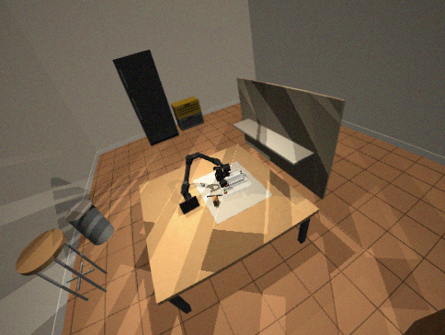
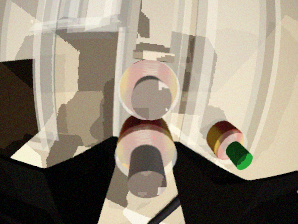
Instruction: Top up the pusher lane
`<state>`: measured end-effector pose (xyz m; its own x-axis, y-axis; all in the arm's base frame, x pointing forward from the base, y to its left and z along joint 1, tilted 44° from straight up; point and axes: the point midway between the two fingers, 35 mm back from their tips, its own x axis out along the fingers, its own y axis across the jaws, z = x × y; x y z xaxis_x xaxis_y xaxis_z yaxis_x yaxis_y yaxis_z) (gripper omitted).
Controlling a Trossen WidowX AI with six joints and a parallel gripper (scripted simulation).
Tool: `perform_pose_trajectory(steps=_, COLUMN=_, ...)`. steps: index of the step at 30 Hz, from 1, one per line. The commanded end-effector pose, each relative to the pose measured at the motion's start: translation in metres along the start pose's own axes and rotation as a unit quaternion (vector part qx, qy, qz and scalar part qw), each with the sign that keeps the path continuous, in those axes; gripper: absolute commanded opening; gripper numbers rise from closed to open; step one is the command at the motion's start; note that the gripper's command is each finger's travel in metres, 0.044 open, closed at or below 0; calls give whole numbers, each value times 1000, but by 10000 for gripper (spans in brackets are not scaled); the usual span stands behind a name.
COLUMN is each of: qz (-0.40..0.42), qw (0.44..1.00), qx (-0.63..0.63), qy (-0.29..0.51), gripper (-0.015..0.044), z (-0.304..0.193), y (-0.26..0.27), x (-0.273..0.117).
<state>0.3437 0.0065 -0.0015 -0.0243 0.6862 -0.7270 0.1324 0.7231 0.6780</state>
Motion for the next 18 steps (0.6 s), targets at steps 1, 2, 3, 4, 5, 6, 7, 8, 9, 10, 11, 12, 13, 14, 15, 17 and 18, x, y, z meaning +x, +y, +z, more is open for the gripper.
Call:
perform_pose_trajectory(steps=1, qz=4, qw=1000, qx=-4, qy=-8, gripper=0, z=4, y=1, x=1)
perform_pose_trajectory(steps=2, qz=4, qw=1000, qx=-4, qy=-8, gripper=0, z=4, y=1, x=1)
perform_pose_trajectory(steps=3, qz=4, qw=1000, qx=-4, qy=-8, gripper=0, z=4, y=1, x=1)
perform_pose_trajectory(steps=4, qz=4, qw=1000, qx=-4, qy=-8, gripper=0, z=4, y=1, x=2)
perform_pose_trajectory(steps=5, qz=4, qw=1000, qx=-4, qy=-8, gripper=0, z=4, y=1, x=2)
perform_pose_trajectory(steps=6, qz=4, qw=1000, qx=-4, qy=-8, gripper=0, z=4, y=1, x=2)
perform_pose_trajectory(steps=7, qz=4, qw=1000, qx=-4, qy=-8, gripper=0, z=3, y=1, x=3)
perform_pose_trajectory(steps=8, qz=4, qw=1000, qx=-4, qy=-8, gripper=0, z=3, y=1, x=3)
perform_pose_trajectory(steps=9, qz=4, qw=1000, qx=-4, qy=-8, gripper=0, z=3, y=1, x=3)
perform_pose_trajectory(steps=10, qz=4, qw=1000, qx=-4, qy=-8, gripper=0, z=3, y=1, x=4)
perform_pose_trajectory(steps=11, qz=4, qw=1000, qx=-4, qy=-8, gripper=0, z=3, y=1, x=4)
perform_pose_trajectory(steps=12, qz=4, qw=1000, qx=-4, qy=-8, gripper=0, z=3, y=2, x=4)
perform_pose_trajectory(steps=13, qz=4, qw=1000, qx=-4, qy=-8, gripper=0, z=3, y=2, x=5)
perform_pose_trajectory(steps=14, qz=4, qw=1000, qx=-4, qy=-8, gripper=0, z=3, y=2, x=5)
perform_pose_trajectory(steps=15, qz=4, qw=1000, qx=-4, qy=-8, gripper=0, z=3, y=2, x=6)
perform_pose_trajectory(steps=17, qz=4, qw=1000, qx=-4, qy=-8, gripper=0, z=3, y=2, x=6)
perform_pose_trajectory(steps=18, qz=4, qw=1000, qx=-4, qy=-8, gripper=0, z=3, y=2, x=7)
